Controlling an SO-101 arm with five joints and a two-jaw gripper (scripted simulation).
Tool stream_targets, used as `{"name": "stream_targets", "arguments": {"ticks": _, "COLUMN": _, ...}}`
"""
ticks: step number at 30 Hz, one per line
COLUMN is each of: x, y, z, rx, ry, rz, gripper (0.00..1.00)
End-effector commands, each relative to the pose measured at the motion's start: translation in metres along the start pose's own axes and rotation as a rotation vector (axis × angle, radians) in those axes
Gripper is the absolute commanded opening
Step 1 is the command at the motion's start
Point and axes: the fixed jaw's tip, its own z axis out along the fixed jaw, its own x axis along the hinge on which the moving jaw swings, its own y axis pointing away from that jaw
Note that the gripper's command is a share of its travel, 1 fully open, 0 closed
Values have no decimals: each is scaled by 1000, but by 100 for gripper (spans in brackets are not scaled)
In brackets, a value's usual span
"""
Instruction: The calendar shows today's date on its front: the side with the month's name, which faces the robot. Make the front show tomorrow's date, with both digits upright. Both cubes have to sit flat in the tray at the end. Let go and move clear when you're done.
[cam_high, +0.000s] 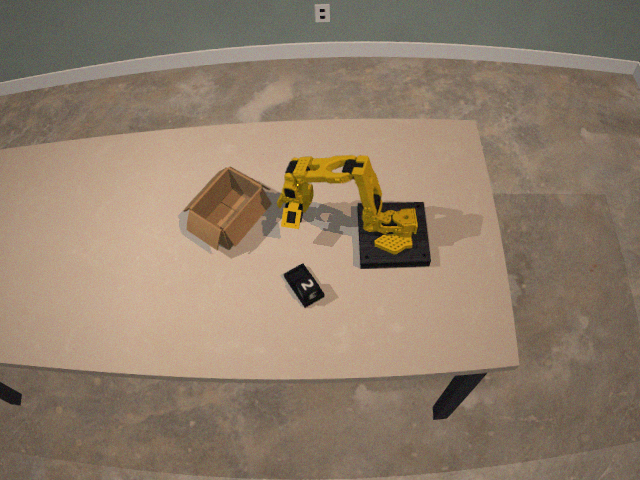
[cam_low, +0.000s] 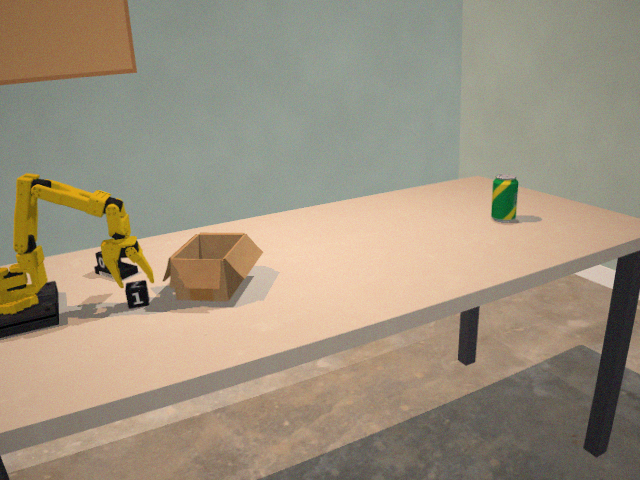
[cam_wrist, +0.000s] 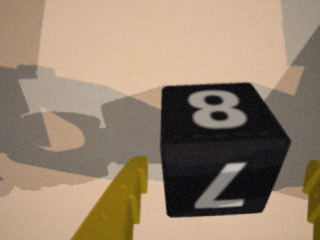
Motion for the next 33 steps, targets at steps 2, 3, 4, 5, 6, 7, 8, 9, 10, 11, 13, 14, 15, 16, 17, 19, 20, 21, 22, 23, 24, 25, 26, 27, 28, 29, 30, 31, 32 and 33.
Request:
{"name": "stream_targets", "arguments": {"ticks": 2, "x": -2, "y": -3, "z": -14, "rx": 16, "ry": 0, "rz": -17, "gripper": 36}}
{"name": "stream_targets", "arguments": {"ticks": 3, "x": -2, "y": -3, "z": -17, "rx": 16, "ry": 0, "rz": -17, "gripper": 36}}
{"name": "stream_targets", "arguments": {"ticks": 4, "x": -2, "y": -3, "z": -21, "rx": 16, "ry": 0, "rz": -17, "gripper": 36}}
{"name": "stream_targets", "arguments": {"ticks": 5, "x": -2, "y": -3, "z": -25, "rx": 16, "ry": 0, "rz": -17, "gripper": 36}}
{"name": "stream_targets", "arguments": {"ticks": 6, "x": -2, "y": -2, "z": -28, "rx": 16, "ry": 0, "rz": -17, "gripper": 36}}
{"name": "stream_targets", "arguments": {"ticks": 7, "x": -2, "y": -2, "z": -31, "rx": 16, "ry": 0, "rz": -17, "gripper": 36}}
{"name": "stream_targets", "arguments": {"ticks": 8, "x": -2, "y": -2, "z": -34, "rx": 16, "ry": 0, "rz": -17, "gripper": 36}}
{"name": "stream_targets", "arguments": {"ticks": 9, "x": -2, "y": -1, "z": -37, "rx": 16, "ry": 0, "rz": -17, "gripper": 36}}
{"name": "stream_targets", "arguments": {"ticks": 10, "x": -2, "y": -1, "z": -39, "rx": 16, "ry": 0, "rz": -17, "gripper": 36}}
{"name": "stream_targets", "arguments": {"ticks": 11, "x": -2, "y": -1, "z": -40, "rx": 16, "ry": 0, "rz": -17, "gripper": 36}}
{"name": "stream_targets", "arguments": {"ticks": 13, "x": -2, "y": 0, "z": -43, "rx": 16, "ry": 0, "rz": -17, "gripper": 36}}
{"name": "stream_targets", "arguments": {"ticks": 14, "x": -2, "y": 0, "z": -43, "rx": 16, "ry": 0, "rz": -17, "gripper": 36}}
{"name": "stream_targets", "arguments": {"ticks": 15, "x": -2, "y": 0, "z": -44, "rx": 16, "ry": 0, "rz": -17, "gripper": 36}}
{"name": "stream_targets", "arguments": {"ticks": 16, "x": -2, "y": 0, "z": -44, "rx": 16, "ry": 0, "rz": -17, "gripper": 36}}
{"name": "stream_targets", "arguments": {"ticks": 17, "x": -2, "y": 0, "z": -44, "rx": 16, "ry": 0, "rz": -17, "gripper": 36}}
{"name": "stream_targets", "arguments": {"ticks": 19, "x": -2, "y": 0, "z": -44, "rx": 16, "ry": 0, "rz": -17, "gripper": 36}}
{"name": "stream_targets", "arguments": {"ticks": 20, "x": -2, "y": 0, "z": -44, "rx": 16, "ry": 0, "rz": -17, "gripper": 36}}
{"name": "stream_targets", "arguments": {"ticks": 21, "x": -2, "y": 0, "z": -44, "rx": 16, "ry": 0, "rz": -17, "gripper": 36}}
{"name": "stream_targets", "arguments": {"ticks": 22, "x": -2, "y": 0, "z": -44, "rx": 16, "ry": 0, "rz": -17, "gripper": 36}}
{"name": "stream_targets", "arguments": {"ticks": 23, "x": -2, "y": 0, "z": -44, "rx": 16, "ry": 0, "rz": -17, "gripper": 36}}
{"name": "stream_targets", "arguments": {"ticks": 24, "x": -2, "y": 0, "z": -44, "rx": 16, "ry": 0, "rz": -17, "gripper": 36}}
{"name": "stream_targets", "arguments": {"ticks": 25, "x": -2, "y": 0, "z": -44, "rx": 16, "ry": 0, "rz": -17, "gripper": 36}}
{"name": "stream_targets", "arguments": {"ticks": 26, "x": -2, "y": 0, "z": -44, "rx": 16, "ry": 0, "rz": -17, "gripper": 36}}
{"name": "stream_targets", "arguments": {"ticks": 27, "x": -2, "y": 0, "z": -44, "rx": 16, "ry": 0, "rz": -17, "gripper": 36}}
{"name": "stream_targets", "arguments": {"ticks": 28, "x": -2, "y": 0, "z": -44, "rx": 16, "ry": 0, "rz": -17, "gripper": 36}}
{"name": "stream_targets", "arguments": {"ticks": 29, "x": -2, "y": 0, "z": -44, "rx": 16, "ry": 0, "rz": -17, "gripper": 36}}
{"name": "stream_targets", "arguments": {"ticks": 30, "x": -2, "y": 0, "z": -44, "rx": 16, "ry": 0, "rz": -17, "gripper": 36}}
{"name": "stream_targets", "arguments": {"ticks": 31, "x": -2, "y": 0, "z": -44, "rx": 16, "ry": 0, "rz": -17, "gripper": 36}}
{"name": "stream_targets", "arguments": {"ticks": 32, "x": -2, "y": 0, "z": -44, "rx": 16, "ry": 0, "rz": -17, "gripper": 36}}
{"name": "stream_targets", "arguments": {"ticks": 33, "x": -2, "y": 0, "z": -44, "rx": 16, "ry": 0, "rz": -17, "gripper": 36}}
